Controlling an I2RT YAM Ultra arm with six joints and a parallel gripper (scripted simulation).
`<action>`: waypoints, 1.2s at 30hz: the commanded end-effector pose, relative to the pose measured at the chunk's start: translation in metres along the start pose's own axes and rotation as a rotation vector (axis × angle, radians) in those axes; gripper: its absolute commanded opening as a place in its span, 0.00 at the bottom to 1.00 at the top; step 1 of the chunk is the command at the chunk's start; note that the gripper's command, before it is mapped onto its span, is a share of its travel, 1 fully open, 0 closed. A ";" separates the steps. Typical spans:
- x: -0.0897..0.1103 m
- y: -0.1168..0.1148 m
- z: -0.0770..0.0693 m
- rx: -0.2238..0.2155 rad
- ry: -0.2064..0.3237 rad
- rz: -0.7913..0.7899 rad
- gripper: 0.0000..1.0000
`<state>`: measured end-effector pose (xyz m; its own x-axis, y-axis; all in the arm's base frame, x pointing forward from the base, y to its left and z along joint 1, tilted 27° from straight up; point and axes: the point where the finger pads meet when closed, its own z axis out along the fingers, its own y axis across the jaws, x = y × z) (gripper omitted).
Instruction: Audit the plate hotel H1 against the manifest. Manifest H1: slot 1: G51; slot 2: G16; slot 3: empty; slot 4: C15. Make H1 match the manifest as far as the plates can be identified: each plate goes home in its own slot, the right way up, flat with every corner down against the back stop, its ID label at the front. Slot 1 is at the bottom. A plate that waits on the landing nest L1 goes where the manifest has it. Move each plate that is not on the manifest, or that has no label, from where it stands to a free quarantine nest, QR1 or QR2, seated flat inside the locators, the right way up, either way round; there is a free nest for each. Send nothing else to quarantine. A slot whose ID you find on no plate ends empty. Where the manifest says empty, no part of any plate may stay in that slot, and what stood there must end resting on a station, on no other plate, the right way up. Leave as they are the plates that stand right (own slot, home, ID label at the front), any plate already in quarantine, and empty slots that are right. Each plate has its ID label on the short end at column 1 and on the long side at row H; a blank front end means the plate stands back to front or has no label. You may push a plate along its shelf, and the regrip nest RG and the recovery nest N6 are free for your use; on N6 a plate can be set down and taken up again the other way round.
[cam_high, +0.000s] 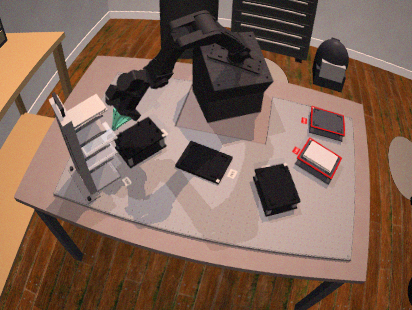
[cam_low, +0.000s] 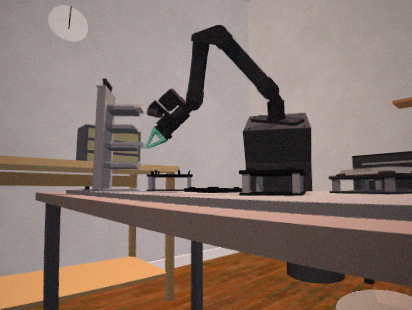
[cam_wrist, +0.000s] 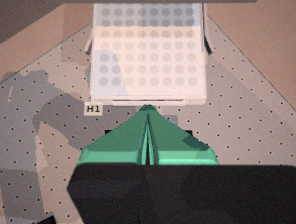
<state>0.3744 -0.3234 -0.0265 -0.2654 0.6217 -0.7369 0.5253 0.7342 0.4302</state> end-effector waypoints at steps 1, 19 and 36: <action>-0.011 -0.001 0.000 0.006 -0.023 -0.007 0.00; -0.019 -0.001 0.007 0.006 -0.023 -0.007 0.00; -0.024 -0.001 0.012 0.006 -0.023 -0.007 0.00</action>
<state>0.3860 -0.3315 -0.0285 -0.2765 0.6340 -0.7222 0.5290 0.7278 0.4364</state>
